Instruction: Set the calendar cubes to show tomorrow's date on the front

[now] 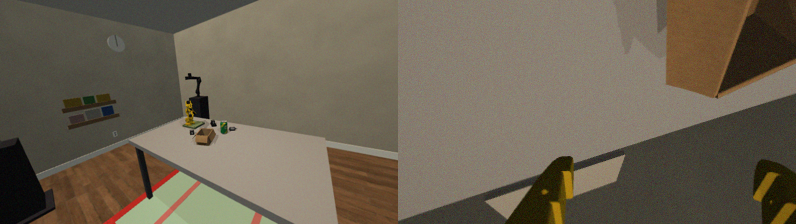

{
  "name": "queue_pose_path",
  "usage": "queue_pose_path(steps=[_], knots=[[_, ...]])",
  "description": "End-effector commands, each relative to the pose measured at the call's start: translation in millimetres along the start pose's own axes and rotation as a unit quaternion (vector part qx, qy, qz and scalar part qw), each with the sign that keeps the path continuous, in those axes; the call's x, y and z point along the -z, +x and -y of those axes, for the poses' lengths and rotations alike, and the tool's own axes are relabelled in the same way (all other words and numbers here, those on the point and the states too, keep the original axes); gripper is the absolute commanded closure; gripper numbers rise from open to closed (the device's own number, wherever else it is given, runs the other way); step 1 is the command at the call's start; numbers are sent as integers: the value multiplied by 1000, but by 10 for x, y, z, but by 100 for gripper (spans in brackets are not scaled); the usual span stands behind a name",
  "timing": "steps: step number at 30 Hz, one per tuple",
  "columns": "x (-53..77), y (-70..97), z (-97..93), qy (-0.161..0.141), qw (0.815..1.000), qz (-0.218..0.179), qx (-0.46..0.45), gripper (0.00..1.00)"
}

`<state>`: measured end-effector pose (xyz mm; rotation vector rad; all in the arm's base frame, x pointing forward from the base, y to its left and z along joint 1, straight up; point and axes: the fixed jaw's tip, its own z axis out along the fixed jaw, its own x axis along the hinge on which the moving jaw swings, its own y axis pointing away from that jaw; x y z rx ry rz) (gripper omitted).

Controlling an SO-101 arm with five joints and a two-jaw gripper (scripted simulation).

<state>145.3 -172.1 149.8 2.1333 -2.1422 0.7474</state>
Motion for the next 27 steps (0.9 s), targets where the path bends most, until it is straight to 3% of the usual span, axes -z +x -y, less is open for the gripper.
queue_pose_path(steps=[1,13,19,26,27], knots=[[-8,-27,34,6,997,0,-74,65],[-34,-82,79,8,960,5,-278,65],[-50,-115,114,8,916,9,-401,65],[-67,-149,159,8,845,13,-535,65],[-67,-149,159,8,845,13,-535,65]])
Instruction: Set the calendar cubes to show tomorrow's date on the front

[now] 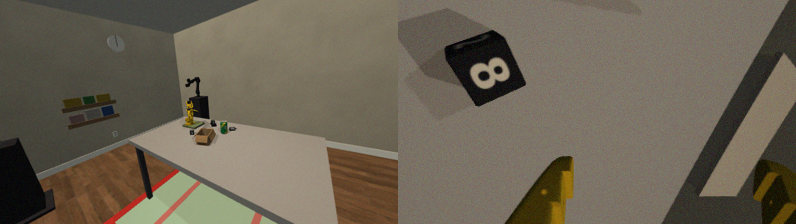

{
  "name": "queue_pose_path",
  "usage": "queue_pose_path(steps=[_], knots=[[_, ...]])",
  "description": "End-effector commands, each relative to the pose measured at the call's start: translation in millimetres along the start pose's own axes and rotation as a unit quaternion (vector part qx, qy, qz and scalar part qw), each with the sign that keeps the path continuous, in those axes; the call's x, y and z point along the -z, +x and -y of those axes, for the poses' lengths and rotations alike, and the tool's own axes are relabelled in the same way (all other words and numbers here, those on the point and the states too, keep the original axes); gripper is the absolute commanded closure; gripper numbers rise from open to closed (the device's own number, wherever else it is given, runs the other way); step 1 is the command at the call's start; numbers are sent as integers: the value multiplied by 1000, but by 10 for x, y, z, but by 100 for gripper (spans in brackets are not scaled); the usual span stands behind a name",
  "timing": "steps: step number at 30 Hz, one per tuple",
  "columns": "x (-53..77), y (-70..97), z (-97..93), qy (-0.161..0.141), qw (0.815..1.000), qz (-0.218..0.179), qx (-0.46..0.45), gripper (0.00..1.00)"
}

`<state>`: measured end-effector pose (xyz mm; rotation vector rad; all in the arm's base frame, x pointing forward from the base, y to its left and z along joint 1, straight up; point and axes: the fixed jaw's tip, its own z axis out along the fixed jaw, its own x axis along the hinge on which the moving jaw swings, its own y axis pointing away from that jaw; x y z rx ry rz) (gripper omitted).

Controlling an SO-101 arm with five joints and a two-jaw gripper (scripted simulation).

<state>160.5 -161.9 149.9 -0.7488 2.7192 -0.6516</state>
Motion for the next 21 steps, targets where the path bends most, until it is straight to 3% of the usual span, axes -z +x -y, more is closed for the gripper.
queue_pose_path(steps=[1,8,21], knots=[[-57,-29,-35,-12,999,0,-47,65],[-75,-81,-35,-13,981,1,-191,65],[-99,-149,-26,-15,924,2,-382,65]])
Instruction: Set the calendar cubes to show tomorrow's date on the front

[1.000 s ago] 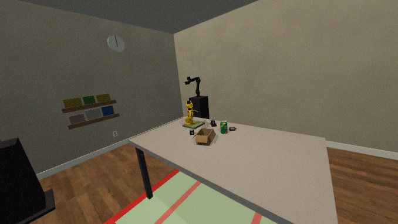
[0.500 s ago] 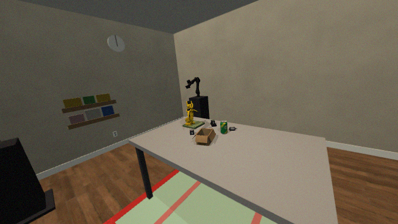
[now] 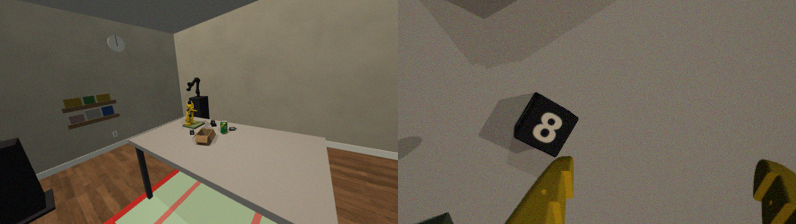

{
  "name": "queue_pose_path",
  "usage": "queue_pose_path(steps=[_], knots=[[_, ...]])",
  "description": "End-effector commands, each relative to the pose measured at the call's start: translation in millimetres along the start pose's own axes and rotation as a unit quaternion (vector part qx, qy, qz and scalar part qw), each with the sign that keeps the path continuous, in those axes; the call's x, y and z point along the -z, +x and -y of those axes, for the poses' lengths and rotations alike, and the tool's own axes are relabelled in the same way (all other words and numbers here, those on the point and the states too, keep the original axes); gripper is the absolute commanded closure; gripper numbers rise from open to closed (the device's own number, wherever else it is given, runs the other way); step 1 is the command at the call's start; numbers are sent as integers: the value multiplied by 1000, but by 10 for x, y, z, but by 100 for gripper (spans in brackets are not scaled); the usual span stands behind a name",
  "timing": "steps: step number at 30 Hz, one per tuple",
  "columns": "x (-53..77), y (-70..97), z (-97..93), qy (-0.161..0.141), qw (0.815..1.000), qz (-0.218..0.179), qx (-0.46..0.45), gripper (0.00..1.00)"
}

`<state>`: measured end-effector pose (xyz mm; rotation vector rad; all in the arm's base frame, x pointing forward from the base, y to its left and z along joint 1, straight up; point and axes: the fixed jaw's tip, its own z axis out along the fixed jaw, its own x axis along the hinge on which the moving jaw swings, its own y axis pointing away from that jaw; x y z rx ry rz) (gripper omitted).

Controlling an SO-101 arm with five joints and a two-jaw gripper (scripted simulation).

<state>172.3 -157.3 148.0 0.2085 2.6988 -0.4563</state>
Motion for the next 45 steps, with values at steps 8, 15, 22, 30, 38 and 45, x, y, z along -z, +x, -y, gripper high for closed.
queue_pose_path(steps=[8,15,22,30,38,45], knots=[[-73,-33,-58,-10,987,-8,-158,65],[-80,-49,-64,-11,977,-8,-213,65],[-87,-64,-70,-12,963,-8,-269,65],[-91,-74,-73,-12,953,-9,-302,65],[-93,-78,-74,-12,948,-9,-317,65],[-93,-78,-75,-12,947,-9,-320,65]])
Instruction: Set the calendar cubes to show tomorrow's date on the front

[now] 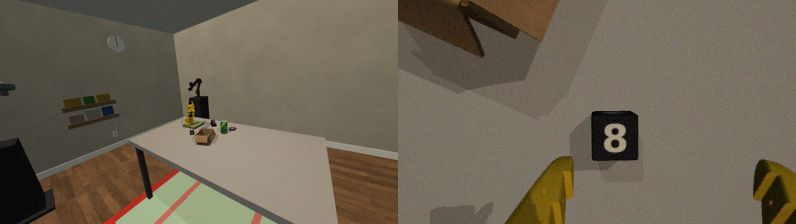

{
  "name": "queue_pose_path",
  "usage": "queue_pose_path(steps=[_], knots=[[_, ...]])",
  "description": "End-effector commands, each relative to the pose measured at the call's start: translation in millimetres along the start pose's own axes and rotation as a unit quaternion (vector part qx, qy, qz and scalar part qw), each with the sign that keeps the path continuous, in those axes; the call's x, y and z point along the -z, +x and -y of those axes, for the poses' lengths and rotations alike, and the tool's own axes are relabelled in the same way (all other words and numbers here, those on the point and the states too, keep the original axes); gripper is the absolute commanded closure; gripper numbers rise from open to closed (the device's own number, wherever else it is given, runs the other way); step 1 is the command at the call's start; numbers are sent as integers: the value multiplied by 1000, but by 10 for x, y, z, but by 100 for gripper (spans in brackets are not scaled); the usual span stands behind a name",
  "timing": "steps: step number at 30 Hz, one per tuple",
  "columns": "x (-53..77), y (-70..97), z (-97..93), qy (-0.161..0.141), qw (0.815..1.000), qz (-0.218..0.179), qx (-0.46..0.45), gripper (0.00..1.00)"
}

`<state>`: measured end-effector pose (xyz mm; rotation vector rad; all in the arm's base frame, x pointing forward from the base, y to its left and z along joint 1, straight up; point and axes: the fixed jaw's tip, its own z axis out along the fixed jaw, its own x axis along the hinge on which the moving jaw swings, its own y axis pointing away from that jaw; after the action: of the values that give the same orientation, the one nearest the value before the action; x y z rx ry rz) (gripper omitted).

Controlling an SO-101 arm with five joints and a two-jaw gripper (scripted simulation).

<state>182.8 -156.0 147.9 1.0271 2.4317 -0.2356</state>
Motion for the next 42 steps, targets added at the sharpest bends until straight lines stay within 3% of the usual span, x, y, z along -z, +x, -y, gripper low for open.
queue_pose_path(steps=[1,10,18,20,28,32,42], knots=[[-60,37,-22,-2,1000,-14,-1,65],[-143,76,-19,0,999,-36,-1,65],[-510,308,-5,7,990,-139,-1,65],[-510,308,-5,7,990,-139,-1,65],[-822,611,14,14,971,-240,0,65],[-874,675,18,15,966,-259,0,65],[-884,693,-24,16,965,-263,0,65]])
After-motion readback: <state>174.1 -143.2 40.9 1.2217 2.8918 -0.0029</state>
